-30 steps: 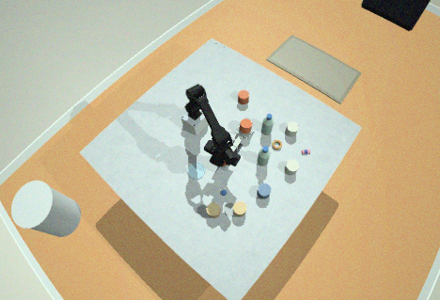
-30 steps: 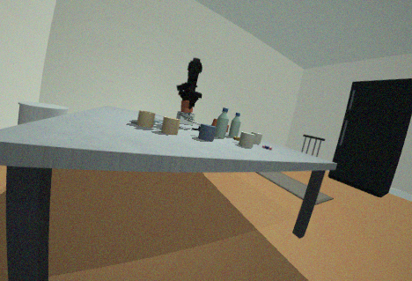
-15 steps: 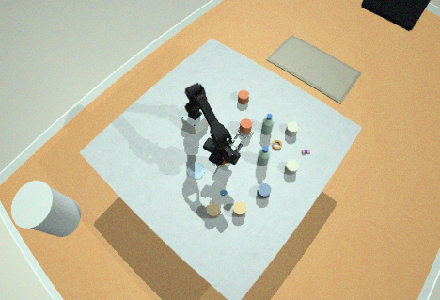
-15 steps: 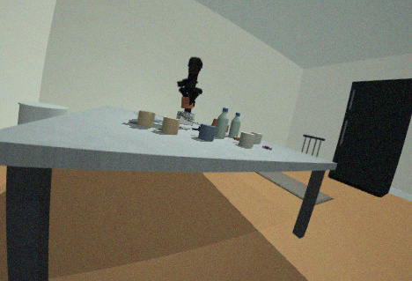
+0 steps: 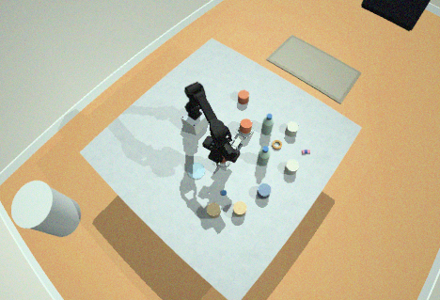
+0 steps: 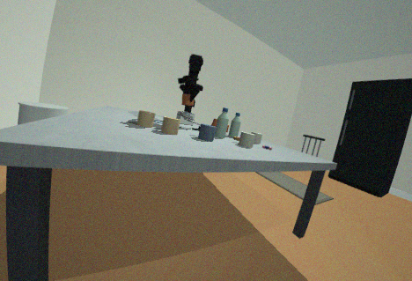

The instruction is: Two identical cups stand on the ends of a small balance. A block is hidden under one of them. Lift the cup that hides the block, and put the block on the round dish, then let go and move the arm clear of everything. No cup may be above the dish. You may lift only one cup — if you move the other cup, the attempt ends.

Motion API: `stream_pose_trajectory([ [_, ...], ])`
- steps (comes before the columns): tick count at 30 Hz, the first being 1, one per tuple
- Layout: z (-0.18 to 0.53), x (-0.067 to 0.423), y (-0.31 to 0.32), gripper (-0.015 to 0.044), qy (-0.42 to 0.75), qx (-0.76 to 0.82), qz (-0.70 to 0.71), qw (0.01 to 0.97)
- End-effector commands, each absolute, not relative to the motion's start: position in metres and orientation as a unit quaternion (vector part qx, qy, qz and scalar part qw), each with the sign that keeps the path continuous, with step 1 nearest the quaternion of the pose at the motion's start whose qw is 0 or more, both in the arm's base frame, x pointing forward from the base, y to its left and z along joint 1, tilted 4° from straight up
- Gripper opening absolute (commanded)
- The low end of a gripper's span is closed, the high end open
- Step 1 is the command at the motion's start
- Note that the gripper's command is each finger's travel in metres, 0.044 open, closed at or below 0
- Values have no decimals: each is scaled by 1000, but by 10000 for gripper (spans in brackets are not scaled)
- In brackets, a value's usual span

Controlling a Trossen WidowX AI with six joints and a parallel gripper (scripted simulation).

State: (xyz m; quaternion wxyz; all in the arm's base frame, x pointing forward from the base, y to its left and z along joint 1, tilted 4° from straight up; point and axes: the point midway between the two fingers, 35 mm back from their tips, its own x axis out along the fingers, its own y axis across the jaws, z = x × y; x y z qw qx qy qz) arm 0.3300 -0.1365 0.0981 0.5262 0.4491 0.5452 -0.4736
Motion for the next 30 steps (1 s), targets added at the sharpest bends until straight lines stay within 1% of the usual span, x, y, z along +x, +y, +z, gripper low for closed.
stream_pose_trajectory([
  [1, 108, 330, -136, 0, 540, 451, -474, 530],
  [30, 104, 329, -136, 0, 545, 449, -473, 527],
])
